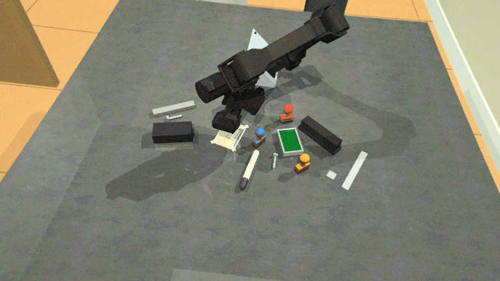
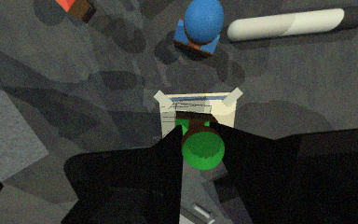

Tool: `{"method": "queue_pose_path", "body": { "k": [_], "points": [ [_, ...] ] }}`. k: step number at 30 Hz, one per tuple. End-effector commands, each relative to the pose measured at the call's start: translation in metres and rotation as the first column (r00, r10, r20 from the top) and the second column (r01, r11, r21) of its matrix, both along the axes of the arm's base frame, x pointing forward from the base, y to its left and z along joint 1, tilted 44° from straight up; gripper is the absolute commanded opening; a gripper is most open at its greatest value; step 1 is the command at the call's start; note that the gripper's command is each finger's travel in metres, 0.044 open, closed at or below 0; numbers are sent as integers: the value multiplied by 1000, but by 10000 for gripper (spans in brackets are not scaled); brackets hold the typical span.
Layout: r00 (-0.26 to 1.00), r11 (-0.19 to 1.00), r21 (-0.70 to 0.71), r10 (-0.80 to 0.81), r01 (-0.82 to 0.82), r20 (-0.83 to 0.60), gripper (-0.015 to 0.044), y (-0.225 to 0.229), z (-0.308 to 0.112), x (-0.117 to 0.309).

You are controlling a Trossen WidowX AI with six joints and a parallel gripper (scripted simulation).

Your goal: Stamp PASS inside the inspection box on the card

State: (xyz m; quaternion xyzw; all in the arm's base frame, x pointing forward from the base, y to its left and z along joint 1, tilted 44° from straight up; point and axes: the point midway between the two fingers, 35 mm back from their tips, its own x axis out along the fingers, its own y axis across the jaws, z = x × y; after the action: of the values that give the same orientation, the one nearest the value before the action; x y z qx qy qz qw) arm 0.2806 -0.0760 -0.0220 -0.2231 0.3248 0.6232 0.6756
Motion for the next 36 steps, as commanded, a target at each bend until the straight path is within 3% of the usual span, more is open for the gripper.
{"method": "queue_pose_path", "body": {
  "k": [1,28,36],
  "points": [
    [1000,1000,-13,3,-2,14,0,-8,7,3],
    [1000,1000,-14,3,-3,13,0,-33,34,1],
    [1000,1000,-15,4,-3,16,0,-41,32,24]
  ]
}}
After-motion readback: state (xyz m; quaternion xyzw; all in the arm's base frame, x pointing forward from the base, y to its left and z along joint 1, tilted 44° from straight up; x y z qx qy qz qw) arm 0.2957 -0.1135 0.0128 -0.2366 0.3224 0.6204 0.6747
